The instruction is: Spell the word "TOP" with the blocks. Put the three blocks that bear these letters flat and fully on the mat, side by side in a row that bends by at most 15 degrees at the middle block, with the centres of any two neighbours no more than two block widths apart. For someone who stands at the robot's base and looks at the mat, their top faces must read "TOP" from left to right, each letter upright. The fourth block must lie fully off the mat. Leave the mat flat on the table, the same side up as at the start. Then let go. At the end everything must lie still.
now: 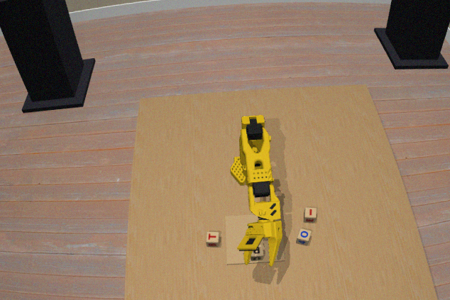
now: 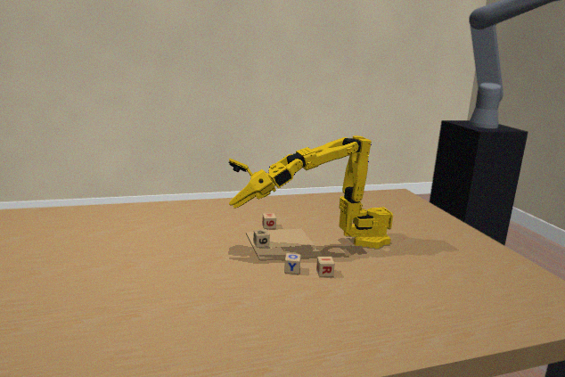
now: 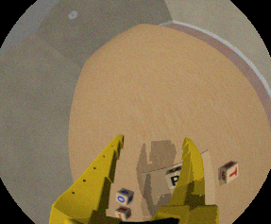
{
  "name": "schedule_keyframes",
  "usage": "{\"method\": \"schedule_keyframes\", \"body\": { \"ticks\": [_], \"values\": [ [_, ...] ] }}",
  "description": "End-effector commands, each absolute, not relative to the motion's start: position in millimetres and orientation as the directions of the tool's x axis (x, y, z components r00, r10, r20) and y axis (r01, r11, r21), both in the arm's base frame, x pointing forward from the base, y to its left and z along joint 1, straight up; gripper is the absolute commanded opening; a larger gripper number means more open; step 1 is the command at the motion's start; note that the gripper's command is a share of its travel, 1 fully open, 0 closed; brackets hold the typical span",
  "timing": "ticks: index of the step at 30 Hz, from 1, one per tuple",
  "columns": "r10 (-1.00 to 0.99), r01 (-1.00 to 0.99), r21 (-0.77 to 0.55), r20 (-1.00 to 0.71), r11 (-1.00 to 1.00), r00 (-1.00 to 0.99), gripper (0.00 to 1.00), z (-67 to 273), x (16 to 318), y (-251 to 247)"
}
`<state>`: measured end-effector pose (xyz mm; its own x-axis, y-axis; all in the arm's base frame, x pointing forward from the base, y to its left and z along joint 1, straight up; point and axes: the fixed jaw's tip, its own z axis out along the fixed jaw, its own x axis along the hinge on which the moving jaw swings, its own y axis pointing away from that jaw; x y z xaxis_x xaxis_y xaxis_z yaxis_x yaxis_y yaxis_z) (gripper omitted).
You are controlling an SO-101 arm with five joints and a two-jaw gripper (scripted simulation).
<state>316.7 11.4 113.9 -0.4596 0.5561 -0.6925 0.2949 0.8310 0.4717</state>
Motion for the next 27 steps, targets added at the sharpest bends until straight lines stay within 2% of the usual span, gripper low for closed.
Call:
{"method": "schedule_keyframes", "body": {
  "ticks": [1, 21, 27],
  "values": [
    [0.353, 0.221, 0.277, -0.687, 0.935, -0.635, 0.35, 169.0, 288.2, 15.9],
    [0.155, 0.114, 0.106, -0.573, 0.988, -0.805, 0.35, 181.2, 252.2, 16.3],
    [0.141, 0.105, 0.097, -0.562, 0.99, -0.815, 0.35, 182.3, 248.4, 16.3]
  ]
}}
